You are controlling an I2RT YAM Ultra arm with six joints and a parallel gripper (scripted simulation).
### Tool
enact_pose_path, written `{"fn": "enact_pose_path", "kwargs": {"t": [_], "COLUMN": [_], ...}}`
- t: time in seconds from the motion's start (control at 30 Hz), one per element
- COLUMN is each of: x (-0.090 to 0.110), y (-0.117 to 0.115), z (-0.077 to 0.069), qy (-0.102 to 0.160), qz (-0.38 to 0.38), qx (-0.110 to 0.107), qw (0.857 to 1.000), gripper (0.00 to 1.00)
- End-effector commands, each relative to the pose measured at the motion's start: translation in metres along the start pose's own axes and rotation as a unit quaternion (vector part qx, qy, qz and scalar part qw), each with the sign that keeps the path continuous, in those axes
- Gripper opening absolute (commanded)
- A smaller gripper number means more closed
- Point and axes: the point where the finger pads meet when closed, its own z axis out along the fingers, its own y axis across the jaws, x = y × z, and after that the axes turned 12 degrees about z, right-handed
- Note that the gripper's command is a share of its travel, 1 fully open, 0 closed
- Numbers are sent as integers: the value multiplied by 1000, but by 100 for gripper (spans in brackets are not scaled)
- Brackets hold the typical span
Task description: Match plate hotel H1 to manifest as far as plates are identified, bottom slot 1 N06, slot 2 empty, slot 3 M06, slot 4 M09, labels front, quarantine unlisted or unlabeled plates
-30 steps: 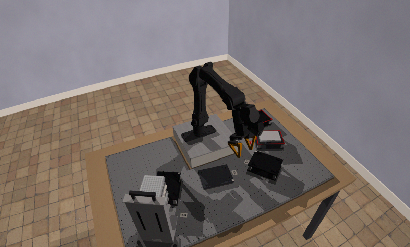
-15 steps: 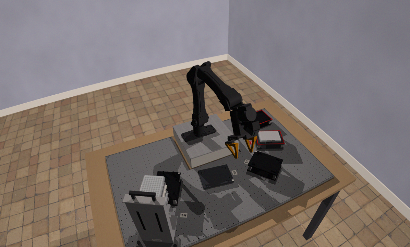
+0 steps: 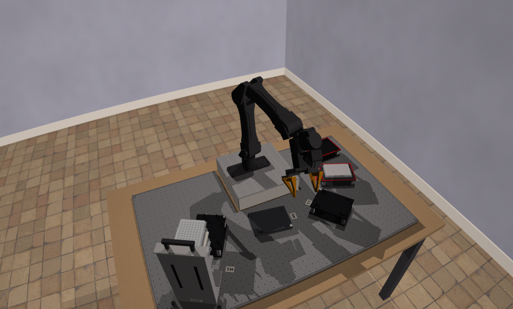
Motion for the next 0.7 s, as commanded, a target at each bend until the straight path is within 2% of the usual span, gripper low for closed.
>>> {"fn": "enact_pose_path", "kwargs": {"t": [0.0, 0.33, 0.4, 0.43, 0.5, 0.63, 0.67], "x": [-16, -17, -17, -33, -16, -11, -18], "y": [-1, -1, -1, 2, -1, 0, 2], "z": [-10, -11, -11, -19, -10, -3, -4], "qy": [-51, -93, -93, -113, -104, -112, -120], "qz": [45, 112, 112, 127, 132, 153, 162], "qx": [13, 39, 39, 34, 48, 64, 65], "qw": [998, 988, 988, 985, 985, 980, 977], "gripper": [100, 100, 100, 100, 100, 100, 100]}}
